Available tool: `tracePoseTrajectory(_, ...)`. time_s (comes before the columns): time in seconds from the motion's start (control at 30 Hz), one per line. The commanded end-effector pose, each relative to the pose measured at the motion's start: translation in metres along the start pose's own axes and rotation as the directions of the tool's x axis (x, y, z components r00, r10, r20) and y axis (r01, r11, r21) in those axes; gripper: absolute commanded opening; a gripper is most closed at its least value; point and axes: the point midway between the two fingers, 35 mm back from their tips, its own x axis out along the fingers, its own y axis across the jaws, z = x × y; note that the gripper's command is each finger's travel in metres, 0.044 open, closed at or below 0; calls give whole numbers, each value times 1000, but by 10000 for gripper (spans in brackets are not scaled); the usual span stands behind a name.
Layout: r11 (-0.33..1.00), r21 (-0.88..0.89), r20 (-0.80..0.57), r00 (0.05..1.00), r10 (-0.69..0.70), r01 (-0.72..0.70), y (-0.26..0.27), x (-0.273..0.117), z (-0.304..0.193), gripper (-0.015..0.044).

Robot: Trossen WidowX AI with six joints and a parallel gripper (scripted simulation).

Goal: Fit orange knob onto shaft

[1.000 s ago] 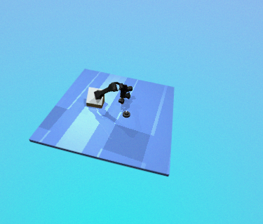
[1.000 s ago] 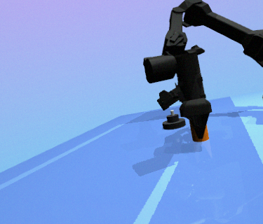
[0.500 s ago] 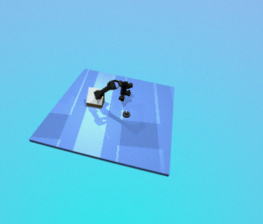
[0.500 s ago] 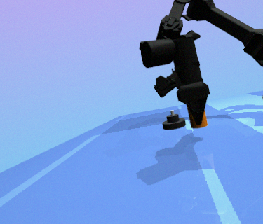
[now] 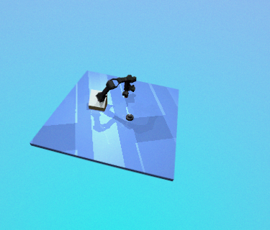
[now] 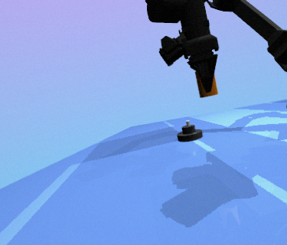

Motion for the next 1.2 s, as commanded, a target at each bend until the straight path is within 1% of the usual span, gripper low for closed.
tracePoseTrajectory(0.0,1000,10,-1,1000,8,-8,-1,-5,0,0)
tracePoseTrajectory(0.13,999,4,-1,999,55,-55,-2,-7,2,0)
tracePoseTrajectory(0.37,979,1,-2,979,205,-205,-8,-21,6,0)
tracePoseTrajectory(0.6,937,0,-2,937,351,-351,-13,-36,10,0)
tracePoseTrajectory(0.93,845,1,-3,845,535,-535,-21,-56,16,0)
tracePoseTrajectory(1.17,738,0,-2,738,675,-675,-27,-72,20,0)
